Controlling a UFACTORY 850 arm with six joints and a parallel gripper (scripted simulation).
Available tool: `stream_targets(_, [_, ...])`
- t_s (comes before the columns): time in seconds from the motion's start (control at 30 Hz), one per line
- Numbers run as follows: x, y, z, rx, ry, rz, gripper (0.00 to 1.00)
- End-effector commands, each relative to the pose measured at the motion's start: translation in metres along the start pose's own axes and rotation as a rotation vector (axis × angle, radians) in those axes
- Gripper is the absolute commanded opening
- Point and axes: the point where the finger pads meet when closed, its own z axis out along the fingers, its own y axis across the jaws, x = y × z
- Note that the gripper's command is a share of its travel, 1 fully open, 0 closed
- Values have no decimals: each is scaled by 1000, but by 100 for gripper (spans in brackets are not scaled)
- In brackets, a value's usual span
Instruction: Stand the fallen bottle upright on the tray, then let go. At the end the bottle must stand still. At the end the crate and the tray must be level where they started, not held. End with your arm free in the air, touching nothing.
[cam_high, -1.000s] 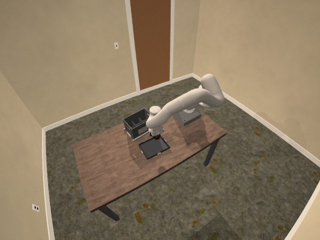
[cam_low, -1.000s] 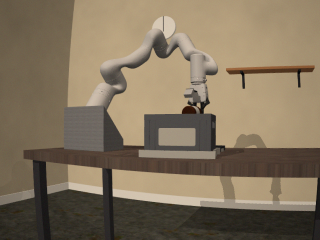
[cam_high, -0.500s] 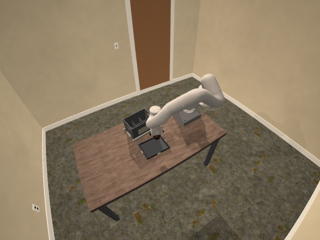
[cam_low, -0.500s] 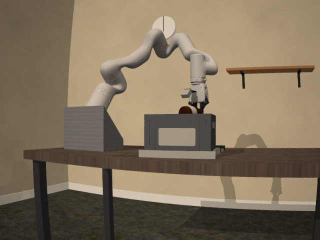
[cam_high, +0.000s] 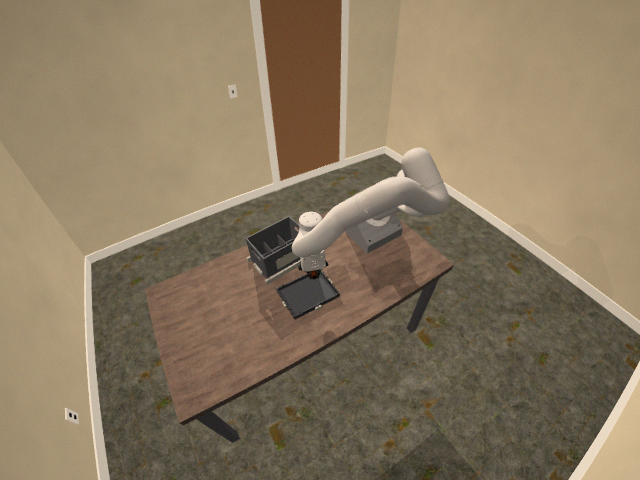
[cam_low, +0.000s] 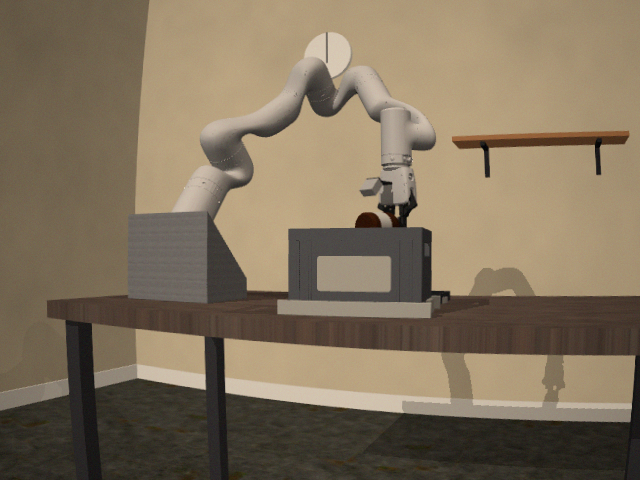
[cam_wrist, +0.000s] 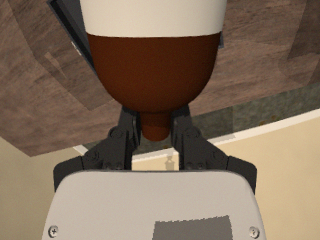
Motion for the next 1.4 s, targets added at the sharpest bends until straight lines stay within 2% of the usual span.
stream_targets(0.0, [0,-1,-1,2,-1,0,0])
stream_targets(0.57, [0,-1,-1,2,-1,69,0])
stream_targets(1.0, [0,-1,-1,2,-1,247,0])
stream_targets(1.37, [0,-1,-1,2,-1,262,0])
